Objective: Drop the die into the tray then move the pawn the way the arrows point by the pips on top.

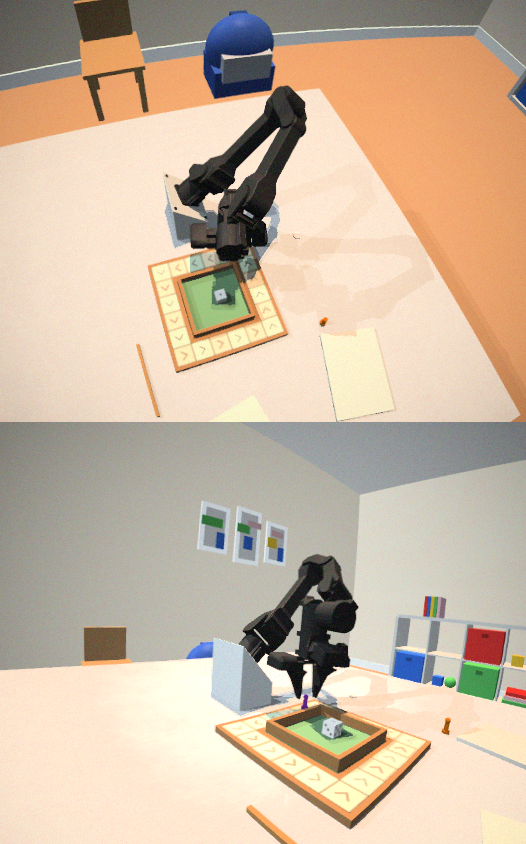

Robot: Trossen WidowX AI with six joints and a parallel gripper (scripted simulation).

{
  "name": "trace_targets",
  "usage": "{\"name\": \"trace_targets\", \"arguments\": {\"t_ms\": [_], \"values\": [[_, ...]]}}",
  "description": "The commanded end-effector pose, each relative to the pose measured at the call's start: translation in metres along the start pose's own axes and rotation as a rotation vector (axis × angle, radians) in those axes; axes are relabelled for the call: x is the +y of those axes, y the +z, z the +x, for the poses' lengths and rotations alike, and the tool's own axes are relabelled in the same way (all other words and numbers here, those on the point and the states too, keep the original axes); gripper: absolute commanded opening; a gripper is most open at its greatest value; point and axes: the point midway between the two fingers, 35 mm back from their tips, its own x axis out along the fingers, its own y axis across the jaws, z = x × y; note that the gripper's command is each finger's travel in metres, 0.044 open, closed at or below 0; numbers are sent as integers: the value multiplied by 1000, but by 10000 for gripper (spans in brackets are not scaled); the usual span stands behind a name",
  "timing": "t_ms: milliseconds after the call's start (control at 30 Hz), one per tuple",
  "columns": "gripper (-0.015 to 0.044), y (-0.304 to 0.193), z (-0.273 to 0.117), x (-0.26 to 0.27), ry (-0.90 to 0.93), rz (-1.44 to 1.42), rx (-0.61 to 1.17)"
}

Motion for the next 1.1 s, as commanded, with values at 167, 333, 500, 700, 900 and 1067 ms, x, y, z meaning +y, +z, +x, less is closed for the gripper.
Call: {"name": "trace_targets", "arguments": {"t_ms": [167, 333, 500, 700, 900, 1067], "values": [[200, -4, 15, 0, 7, 5, 7], [174, -4, 19, 1, 9, 5, 8], [62, -4, 19, 1, 9, 5, 8], [22, -4, 19, 1, 9, 5, 8], [0, -3, 16, 0, 6, 5, 7], [0, 3, -3, -2, -8, 8, -1]]}}
